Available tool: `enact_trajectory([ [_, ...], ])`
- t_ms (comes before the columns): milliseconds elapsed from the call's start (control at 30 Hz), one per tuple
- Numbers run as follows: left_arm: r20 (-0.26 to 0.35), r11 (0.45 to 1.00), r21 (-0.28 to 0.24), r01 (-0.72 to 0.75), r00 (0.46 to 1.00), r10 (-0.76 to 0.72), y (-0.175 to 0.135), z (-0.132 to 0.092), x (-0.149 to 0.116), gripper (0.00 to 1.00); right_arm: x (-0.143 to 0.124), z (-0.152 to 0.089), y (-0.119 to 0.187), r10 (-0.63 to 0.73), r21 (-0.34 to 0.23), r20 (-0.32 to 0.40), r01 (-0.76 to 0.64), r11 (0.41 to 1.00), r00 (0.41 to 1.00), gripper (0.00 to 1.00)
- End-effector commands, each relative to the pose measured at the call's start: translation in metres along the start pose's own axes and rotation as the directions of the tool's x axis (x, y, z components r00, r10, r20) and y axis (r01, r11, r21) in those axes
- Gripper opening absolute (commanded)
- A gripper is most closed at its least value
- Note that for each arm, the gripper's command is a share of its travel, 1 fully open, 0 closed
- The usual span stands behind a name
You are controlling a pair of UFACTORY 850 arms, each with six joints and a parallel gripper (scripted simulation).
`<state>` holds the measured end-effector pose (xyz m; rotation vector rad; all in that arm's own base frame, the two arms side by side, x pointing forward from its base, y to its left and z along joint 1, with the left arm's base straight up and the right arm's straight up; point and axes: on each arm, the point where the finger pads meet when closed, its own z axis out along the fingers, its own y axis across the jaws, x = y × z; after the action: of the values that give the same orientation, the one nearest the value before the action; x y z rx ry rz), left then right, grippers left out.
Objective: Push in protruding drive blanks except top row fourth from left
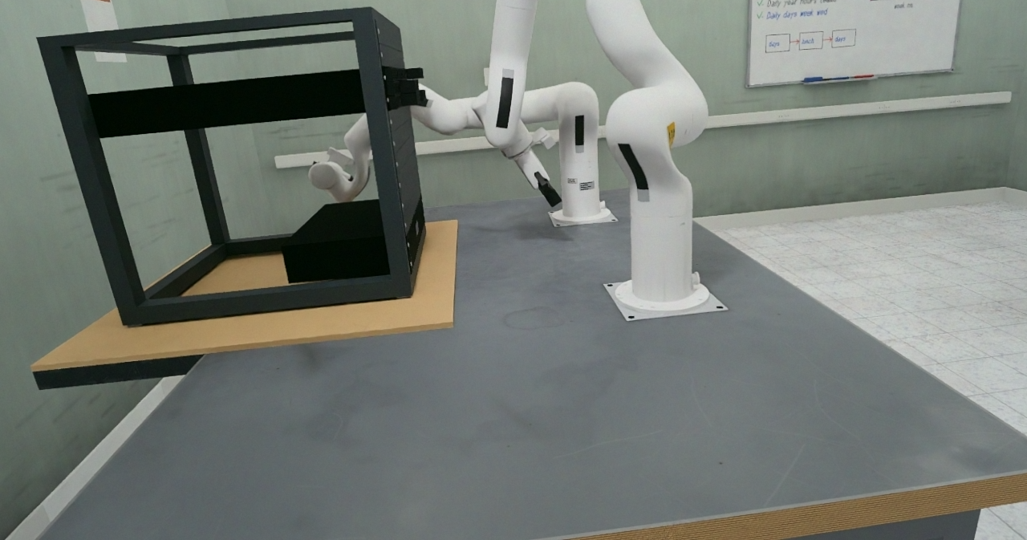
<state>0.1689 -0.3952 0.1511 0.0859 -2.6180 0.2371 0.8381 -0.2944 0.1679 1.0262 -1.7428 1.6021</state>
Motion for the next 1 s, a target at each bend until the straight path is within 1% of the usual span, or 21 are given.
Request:
enact_trajectory([
  [0, 0.001, 1.0, 0.001, -0.001, 1.0, 0.001, -0.0007, -0.0006, -0.0001, 1.0, 0.0015, -0.0002, -0.0017, 0.003, 0.001, -0.001, -0.003, 1.0, 1.0, 1.0],
  [700, 0.001, 1.0, 0.001, 0.001, 1.0, -0.001, -0.0007, -0.0008, 0.0, 1.0, 0.0015, -0.0002, -0.0017, 0.003, 0.001, -0.001, -0.003, 1.0, 1.0, 1.0],
  [967, 0.002, 1.0, 0.0, 0.025, 1.0, -0.025, -0.0019, -0.0045, 0.0012, 1.0, 0.0015, -0.0002, -0.0017, 0.003, 0.001, -0.001, -0.003, 1.0, 1.0, 1.0],
])
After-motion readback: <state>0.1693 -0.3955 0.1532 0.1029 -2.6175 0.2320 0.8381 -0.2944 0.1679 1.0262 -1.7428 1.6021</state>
